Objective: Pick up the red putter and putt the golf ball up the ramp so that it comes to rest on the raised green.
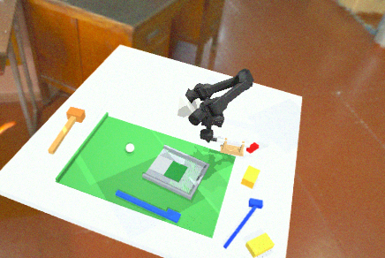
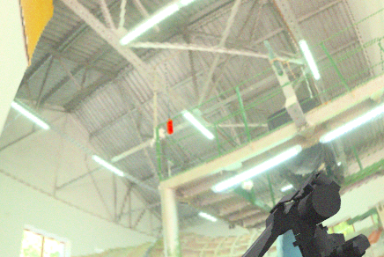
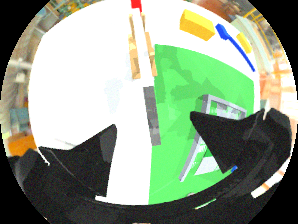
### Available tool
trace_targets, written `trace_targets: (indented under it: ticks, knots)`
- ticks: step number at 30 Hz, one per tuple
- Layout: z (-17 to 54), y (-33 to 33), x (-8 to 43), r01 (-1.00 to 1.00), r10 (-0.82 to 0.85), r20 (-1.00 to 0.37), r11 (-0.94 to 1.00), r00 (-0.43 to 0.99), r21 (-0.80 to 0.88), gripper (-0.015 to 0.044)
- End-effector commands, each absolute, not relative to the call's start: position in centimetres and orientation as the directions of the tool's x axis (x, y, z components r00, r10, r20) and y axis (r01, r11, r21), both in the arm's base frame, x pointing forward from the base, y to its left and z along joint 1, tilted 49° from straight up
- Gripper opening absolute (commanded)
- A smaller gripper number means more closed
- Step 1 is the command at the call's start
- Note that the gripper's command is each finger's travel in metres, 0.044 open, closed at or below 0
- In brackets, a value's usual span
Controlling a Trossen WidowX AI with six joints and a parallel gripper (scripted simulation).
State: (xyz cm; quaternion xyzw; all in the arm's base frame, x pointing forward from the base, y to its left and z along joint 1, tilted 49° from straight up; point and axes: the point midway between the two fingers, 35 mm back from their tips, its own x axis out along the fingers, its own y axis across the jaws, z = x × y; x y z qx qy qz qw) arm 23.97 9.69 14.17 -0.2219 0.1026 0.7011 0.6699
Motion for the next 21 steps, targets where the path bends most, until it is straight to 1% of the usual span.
trace_targets:
  ticks: [1, 21]
  knots:
    - [13.8, 10.2, 23.9, -0.986, 0.896, -0.444, -0.077, -0.003, -0.148, 0.0440]
    - [11.5, 12.8, 24.1, -0.986, 0.896, -0.444, -0.077, -0.003, -0.149, 0.0440]
